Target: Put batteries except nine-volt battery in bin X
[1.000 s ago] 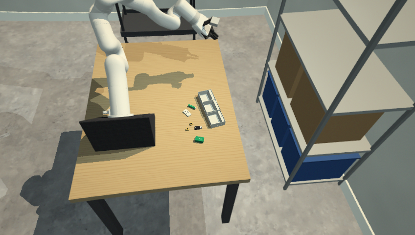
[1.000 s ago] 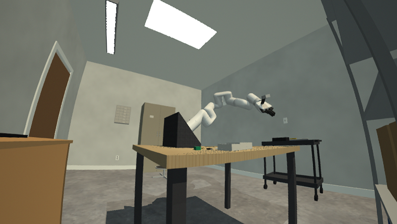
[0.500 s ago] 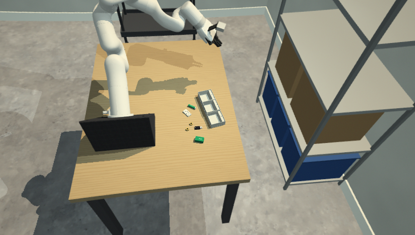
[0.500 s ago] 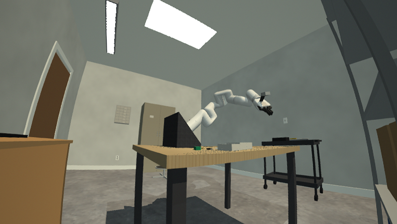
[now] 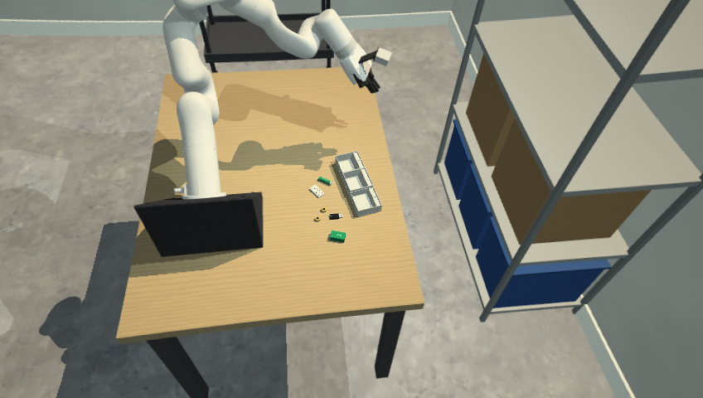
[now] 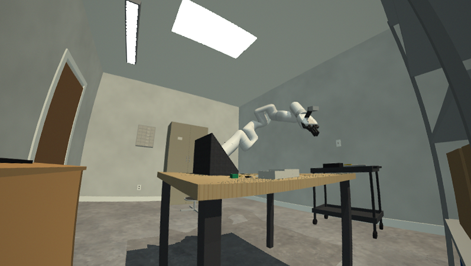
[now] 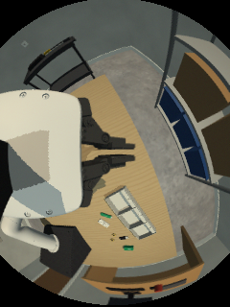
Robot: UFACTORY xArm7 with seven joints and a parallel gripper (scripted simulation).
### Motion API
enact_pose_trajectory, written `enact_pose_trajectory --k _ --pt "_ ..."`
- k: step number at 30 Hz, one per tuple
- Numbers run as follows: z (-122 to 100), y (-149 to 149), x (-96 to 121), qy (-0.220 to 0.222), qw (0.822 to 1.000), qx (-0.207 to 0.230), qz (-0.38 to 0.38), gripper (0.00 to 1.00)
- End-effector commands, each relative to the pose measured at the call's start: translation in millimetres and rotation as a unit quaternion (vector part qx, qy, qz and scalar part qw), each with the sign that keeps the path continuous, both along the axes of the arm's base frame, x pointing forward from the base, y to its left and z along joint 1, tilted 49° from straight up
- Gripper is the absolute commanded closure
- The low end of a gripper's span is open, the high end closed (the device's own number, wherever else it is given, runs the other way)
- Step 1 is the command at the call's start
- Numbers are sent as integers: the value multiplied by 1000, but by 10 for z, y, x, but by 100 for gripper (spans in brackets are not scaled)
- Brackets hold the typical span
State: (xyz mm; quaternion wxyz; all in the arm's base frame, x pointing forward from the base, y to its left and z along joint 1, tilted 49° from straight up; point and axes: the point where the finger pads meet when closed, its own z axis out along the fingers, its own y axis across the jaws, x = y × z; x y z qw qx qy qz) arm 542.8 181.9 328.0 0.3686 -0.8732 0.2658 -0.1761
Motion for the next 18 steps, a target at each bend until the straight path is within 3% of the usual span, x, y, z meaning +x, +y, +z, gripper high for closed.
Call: enact_pose_trajectory --k 1,6,9,13,18 --pt "-75 -84 21 0 1000 -3 7 93" --pt "-312 -265 14 10 999 -18 33 93" --pt "-312 -265 15 10 999 -18 33 93" --pt "-545 -443 -12 20 998 -30 61 93" --pt "-611 -493 -25 27 995 -38 83 93"
